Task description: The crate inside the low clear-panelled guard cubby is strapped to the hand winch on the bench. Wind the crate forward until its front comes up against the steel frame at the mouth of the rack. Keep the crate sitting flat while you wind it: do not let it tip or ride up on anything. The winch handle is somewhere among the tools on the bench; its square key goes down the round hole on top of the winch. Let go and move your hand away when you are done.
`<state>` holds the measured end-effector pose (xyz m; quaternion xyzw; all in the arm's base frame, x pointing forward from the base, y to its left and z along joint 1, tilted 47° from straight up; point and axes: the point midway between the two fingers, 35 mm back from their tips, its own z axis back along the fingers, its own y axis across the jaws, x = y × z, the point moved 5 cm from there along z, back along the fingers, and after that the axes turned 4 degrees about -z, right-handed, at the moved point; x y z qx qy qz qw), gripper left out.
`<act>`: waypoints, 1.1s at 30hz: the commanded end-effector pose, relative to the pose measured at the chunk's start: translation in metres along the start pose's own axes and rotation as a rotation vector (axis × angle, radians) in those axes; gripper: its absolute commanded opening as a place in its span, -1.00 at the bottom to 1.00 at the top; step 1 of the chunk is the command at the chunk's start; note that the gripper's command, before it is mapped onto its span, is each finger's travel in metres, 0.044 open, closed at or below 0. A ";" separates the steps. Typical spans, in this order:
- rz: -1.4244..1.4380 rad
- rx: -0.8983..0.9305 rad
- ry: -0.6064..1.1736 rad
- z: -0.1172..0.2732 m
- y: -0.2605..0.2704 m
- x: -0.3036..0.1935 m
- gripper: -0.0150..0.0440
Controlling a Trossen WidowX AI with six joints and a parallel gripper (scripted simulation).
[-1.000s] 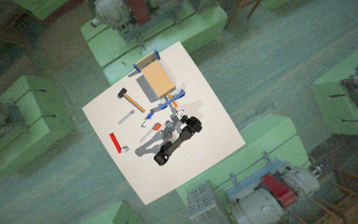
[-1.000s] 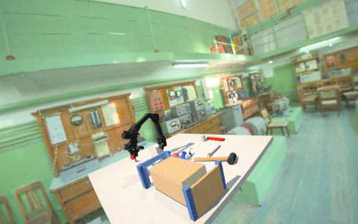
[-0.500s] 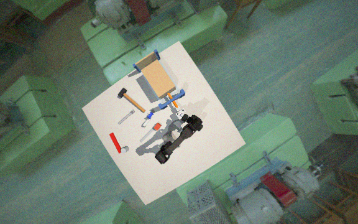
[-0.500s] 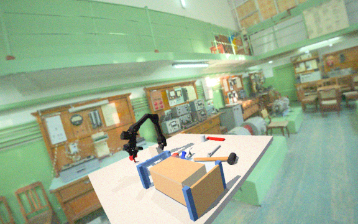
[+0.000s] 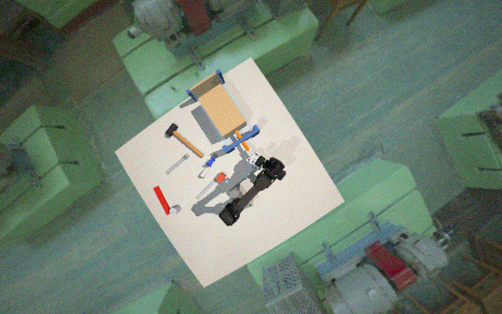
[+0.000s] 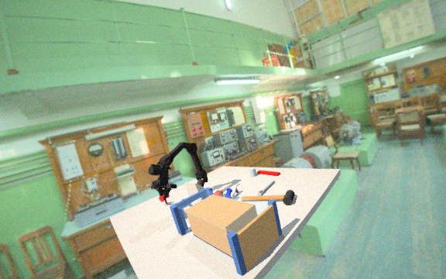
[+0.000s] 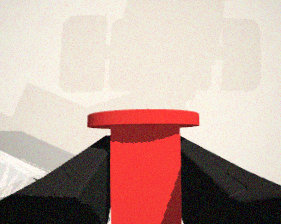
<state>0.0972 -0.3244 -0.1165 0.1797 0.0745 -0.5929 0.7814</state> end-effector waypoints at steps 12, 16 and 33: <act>0.006 0.011 -0.004 -0.010 0.013 0.015 -0.49; 0.006 0.012 -0.004 -0.012 0.016 0.018 -0.49; 0.006 0.013 -0.005 -0.017 0.030 0.030 -0.49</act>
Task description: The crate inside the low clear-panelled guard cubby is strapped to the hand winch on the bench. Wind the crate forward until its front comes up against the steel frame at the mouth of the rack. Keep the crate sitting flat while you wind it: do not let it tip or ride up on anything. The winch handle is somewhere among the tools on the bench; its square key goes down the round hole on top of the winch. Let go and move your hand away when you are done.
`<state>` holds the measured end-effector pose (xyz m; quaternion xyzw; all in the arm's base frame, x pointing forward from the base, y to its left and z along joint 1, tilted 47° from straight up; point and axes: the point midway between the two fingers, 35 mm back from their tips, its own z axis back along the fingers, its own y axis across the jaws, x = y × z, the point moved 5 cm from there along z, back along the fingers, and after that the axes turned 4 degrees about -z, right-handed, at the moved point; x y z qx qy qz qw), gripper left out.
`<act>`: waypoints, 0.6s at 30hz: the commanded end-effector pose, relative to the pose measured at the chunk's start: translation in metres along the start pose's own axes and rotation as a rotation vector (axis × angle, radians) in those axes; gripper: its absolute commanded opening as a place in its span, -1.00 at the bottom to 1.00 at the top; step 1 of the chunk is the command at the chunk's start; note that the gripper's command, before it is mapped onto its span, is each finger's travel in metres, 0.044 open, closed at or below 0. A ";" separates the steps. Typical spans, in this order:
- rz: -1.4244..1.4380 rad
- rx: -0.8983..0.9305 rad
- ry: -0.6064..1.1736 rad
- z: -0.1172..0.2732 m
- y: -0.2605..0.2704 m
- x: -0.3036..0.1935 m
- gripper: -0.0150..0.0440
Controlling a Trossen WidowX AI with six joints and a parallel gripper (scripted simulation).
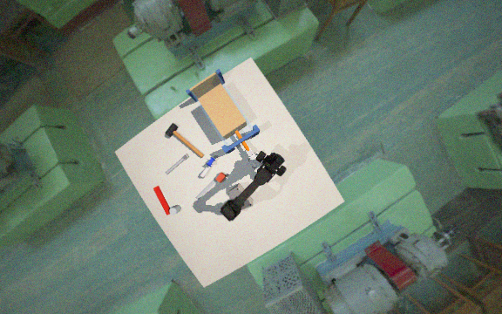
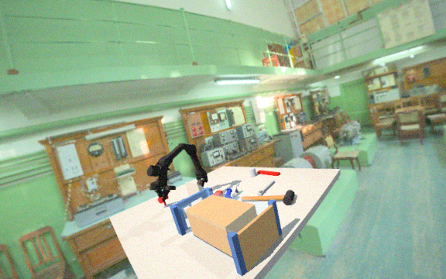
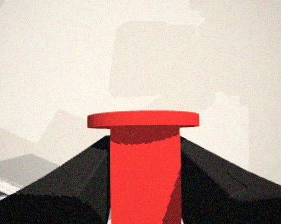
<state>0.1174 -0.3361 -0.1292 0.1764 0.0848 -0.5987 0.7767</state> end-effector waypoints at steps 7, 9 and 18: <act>0.025 0.028 -0.016 -0.009 0.022 0.013 -0.49; 0.025 0.028 -0.016 -0.010 0.024 0.014 -0.49; 0.026 0.029 -0.016 -0.012 0.033 0.018 -0.49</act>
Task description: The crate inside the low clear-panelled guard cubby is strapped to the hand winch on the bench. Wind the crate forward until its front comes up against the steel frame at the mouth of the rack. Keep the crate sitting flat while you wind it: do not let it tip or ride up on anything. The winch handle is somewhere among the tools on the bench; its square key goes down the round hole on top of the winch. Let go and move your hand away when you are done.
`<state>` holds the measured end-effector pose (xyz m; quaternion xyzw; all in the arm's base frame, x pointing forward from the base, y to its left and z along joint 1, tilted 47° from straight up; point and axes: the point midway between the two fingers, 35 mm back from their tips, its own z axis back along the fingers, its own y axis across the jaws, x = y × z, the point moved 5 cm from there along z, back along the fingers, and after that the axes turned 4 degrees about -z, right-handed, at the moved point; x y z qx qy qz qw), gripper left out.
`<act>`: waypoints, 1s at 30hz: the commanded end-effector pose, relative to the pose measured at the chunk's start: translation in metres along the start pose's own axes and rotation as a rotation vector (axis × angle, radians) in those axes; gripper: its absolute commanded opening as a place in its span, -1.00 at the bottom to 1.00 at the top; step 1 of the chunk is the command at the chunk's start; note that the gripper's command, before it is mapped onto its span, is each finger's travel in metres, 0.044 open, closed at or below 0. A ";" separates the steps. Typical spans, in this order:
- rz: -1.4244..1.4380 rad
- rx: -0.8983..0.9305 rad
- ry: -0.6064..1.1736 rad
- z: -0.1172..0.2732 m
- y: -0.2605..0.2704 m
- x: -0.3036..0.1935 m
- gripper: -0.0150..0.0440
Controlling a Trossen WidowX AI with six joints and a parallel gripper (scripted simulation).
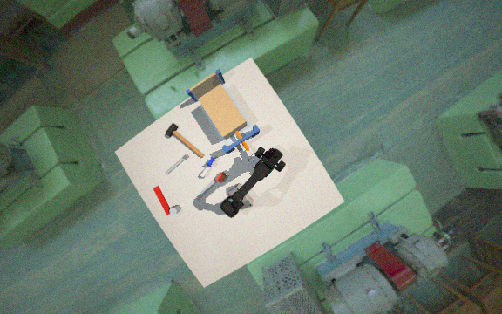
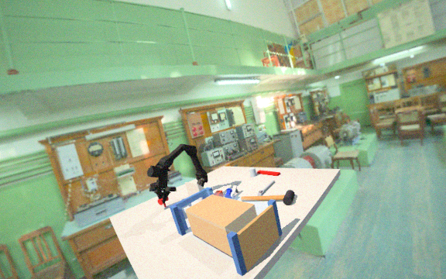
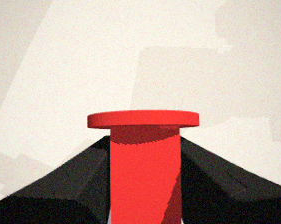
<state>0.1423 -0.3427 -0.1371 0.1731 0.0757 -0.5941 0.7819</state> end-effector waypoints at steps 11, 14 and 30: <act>0.010 0.026 0.001 -0.007 0.023 0.007 -0.49; 0.010 0.027 0.001 -0.008 0.026 0.008 -0.49; 0.010 0.028 0.001 -0.009 0.044 0.011 -0.49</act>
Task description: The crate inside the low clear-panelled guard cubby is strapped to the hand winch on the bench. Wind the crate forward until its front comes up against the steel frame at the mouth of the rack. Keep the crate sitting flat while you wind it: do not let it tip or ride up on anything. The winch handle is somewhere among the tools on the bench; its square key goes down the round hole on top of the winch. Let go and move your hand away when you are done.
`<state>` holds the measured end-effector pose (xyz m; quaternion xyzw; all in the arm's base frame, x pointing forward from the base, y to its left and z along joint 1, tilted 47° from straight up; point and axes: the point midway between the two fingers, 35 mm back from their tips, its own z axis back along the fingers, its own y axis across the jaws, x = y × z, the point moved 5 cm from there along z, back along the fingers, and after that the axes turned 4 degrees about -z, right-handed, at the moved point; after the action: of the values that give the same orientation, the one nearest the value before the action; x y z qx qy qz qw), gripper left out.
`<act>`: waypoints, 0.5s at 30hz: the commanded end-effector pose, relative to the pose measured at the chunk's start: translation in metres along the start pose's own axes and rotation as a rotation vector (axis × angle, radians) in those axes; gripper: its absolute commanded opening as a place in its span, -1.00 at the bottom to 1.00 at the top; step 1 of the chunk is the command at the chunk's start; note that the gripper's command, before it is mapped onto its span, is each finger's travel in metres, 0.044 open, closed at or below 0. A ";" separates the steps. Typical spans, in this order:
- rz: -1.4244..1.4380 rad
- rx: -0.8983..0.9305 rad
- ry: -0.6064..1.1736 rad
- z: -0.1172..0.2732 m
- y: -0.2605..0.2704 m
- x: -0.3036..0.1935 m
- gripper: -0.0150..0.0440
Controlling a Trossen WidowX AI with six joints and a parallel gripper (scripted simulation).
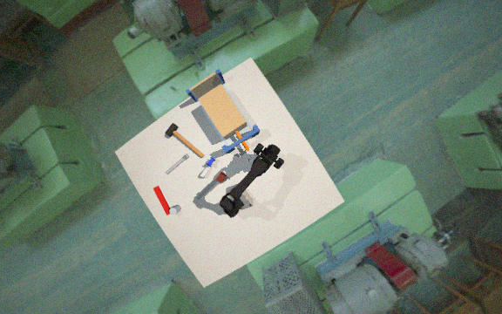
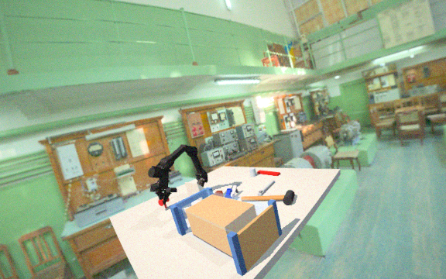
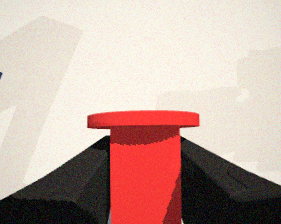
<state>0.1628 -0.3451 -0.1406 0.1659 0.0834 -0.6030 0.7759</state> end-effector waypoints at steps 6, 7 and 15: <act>0.035 0.045 0.000 -0.005 0.032 0.002 -0.49; 0.035 0.045 0.000 -0.005 0.033 0.002 -0.49; 0.035 0.046 0.000 -0.005 0.042 0.002 -0.49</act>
<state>0.1900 -0.3427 -0.1402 0.1682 0.0726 -0.5950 0.7826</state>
